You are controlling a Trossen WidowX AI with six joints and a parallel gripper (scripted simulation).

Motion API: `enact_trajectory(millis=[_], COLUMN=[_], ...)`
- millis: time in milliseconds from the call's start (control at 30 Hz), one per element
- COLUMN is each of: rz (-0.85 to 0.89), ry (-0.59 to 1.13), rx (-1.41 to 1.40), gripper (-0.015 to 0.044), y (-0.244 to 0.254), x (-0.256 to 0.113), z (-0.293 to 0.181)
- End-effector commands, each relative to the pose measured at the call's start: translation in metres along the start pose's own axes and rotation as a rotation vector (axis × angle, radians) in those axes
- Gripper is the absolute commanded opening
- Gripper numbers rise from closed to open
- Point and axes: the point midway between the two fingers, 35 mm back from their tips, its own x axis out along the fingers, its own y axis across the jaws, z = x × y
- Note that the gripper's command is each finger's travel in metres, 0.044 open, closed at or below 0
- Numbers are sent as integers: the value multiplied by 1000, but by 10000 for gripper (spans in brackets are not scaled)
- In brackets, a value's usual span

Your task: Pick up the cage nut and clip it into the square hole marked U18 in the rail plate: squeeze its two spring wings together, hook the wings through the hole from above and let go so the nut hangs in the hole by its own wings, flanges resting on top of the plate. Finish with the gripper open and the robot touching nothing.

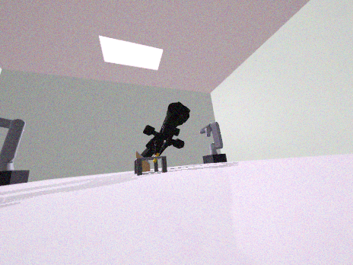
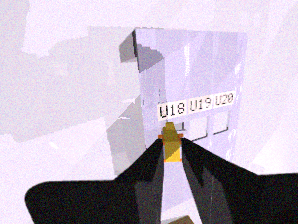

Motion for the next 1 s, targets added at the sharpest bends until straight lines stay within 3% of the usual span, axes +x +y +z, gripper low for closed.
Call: enact_trajectory(millis=[0, 967], rz=[7, 49], ry=[-1, 0], rx=[3, 2], gripper=[37, 37], y=[-1, -3], x=[0, 0], z=[0, 0])
